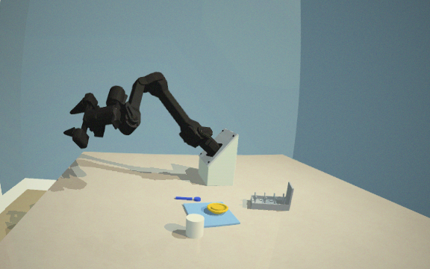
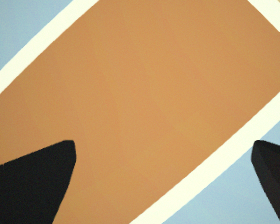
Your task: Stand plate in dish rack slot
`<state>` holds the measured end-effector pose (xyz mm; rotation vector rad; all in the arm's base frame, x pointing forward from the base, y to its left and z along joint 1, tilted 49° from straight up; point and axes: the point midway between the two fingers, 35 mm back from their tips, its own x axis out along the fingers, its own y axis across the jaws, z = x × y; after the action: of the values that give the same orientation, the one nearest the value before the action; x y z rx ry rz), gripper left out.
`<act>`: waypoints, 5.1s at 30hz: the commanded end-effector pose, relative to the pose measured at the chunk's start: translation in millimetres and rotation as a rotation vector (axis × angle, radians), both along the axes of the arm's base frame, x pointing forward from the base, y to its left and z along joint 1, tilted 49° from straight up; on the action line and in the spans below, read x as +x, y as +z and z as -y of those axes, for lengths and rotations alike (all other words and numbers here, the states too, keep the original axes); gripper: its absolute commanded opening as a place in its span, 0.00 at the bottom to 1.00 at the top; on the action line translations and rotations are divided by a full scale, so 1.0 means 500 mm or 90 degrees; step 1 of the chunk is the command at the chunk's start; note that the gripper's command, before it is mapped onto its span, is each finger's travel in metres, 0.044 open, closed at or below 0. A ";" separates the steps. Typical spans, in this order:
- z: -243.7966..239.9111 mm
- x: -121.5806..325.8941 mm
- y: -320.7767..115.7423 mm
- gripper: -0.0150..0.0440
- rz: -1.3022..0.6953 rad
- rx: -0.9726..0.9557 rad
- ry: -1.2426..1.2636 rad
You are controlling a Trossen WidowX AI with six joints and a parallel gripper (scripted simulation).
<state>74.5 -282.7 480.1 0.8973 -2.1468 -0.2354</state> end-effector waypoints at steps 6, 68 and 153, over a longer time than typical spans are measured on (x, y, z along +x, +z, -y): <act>0.006 0.037 -0.015 0.93 -0.040 0.037 0.012; -0.007 0.532 -0.544 0.93 -1.177 0.548 0.079; -0.267 0.399 -0.935 0.93 -2.468 0.183 -0.095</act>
<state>277.1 -144.7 18.0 1.2222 -3.7621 2.0842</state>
